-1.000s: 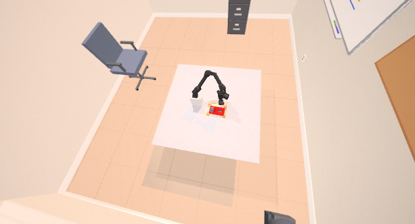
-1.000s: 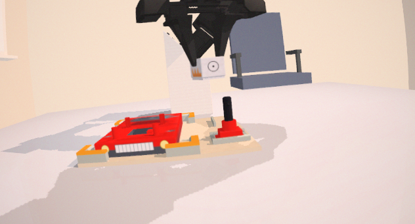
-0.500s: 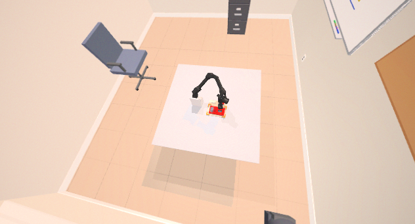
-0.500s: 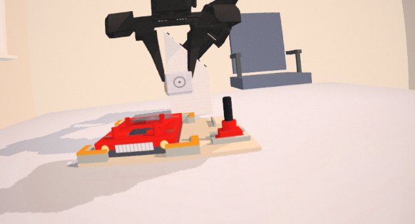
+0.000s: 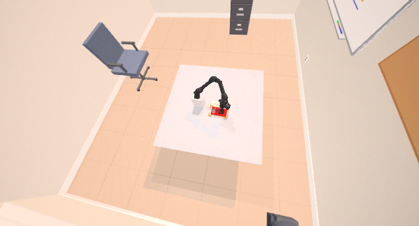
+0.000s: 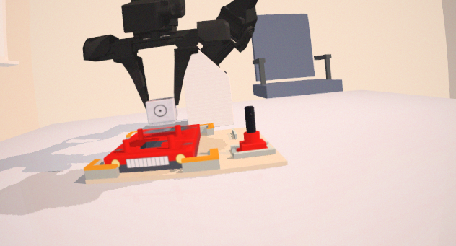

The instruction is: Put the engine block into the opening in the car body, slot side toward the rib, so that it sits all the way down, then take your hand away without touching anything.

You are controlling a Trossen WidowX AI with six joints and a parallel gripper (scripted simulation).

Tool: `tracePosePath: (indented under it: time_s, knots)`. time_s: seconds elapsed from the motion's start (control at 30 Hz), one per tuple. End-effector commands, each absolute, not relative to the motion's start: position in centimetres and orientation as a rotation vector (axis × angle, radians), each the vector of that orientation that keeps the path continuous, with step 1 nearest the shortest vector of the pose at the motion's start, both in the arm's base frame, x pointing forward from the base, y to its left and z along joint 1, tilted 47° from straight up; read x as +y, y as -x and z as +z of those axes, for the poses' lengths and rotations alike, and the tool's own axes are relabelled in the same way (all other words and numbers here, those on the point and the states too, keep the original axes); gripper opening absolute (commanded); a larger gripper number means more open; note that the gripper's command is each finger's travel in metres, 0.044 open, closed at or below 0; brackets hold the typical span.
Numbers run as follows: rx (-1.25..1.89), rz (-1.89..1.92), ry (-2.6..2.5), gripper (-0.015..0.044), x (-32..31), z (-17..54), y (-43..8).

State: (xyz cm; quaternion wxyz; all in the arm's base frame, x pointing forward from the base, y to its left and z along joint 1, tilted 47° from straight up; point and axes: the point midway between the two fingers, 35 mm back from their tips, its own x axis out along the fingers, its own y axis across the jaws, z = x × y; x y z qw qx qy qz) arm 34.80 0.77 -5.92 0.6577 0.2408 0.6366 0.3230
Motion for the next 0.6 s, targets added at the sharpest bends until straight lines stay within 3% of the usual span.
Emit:
tracePosePath:
  time_s: [0.0,0.07,0.27,0.57]
  knots:
    - [1.455,0.704,-0.572,0.0000,0.30,-7.18,-35.23]
    - [1.458,0.700,-0.576,0.0000,0.25,-7.37,-35.26]
    - [1.462,0.692,-0.584,0.0158,0.22,-7.35,-35.31]
    - [1.459,0.698,-0.578,0.0159,0.23,-7.38,-35.28]
